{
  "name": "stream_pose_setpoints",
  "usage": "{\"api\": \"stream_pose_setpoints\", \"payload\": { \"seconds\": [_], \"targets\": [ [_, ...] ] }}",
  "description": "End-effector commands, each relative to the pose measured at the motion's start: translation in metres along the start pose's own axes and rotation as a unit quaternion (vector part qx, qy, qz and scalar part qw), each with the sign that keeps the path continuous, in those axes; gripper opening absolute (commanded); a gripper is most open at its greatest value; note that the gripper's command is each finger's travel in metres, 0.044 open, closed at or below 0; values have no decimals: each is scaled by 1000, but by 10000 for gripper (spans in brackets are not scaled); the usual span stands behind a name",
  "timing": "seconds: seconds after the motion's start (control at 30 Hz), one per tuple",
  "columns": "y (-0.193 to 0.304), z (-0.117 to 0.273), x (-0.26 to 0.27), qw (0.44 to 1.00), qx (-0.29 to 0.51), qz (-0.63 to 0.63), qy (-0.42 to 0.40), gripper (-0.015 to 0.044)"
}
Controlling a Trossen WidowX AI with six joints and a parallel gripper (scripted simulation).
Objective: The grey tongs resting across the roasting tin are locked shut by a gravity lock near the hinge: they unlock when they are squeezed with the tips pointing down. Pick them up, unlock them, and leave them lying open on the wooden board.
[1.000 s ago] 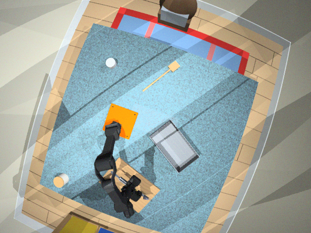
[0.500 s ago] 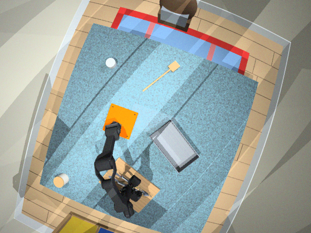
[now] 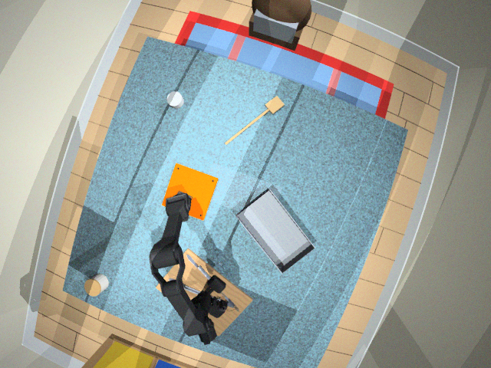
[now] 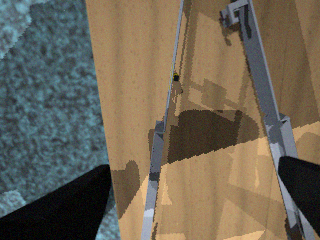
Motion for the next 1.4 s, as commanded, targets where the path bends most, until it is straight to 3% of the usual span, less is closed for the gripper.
{"api": "stream_pose_setpoints", "payload": {
  "seconds": [0.0, 0.27, 0.43, 0.67, 1.37],
  "targets": [
    [-17, 34, 40, 1000, -6, 6, 3, 440],
    [-19, 100, 132, 1000, -8, 4, 0, 440],
    [-19, 102, 131, 1000, -9, 4, 0, 440],
    [-19, 138, 128, 1000, -21, 2, 5, 440],
    [-18, 139, 128, 1000, -21, 2, 6, 440]
  ]
}}
Point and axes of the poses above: the point midway between the two fingers, 35 mm back from their tips, its own z axis back along the fingers, its own x axis across the jaws, y = z × x, the point moved 3 cm from there along z, back along the fingers, and after that the axes turned 10 degrees about z, right-handed, at the moved point
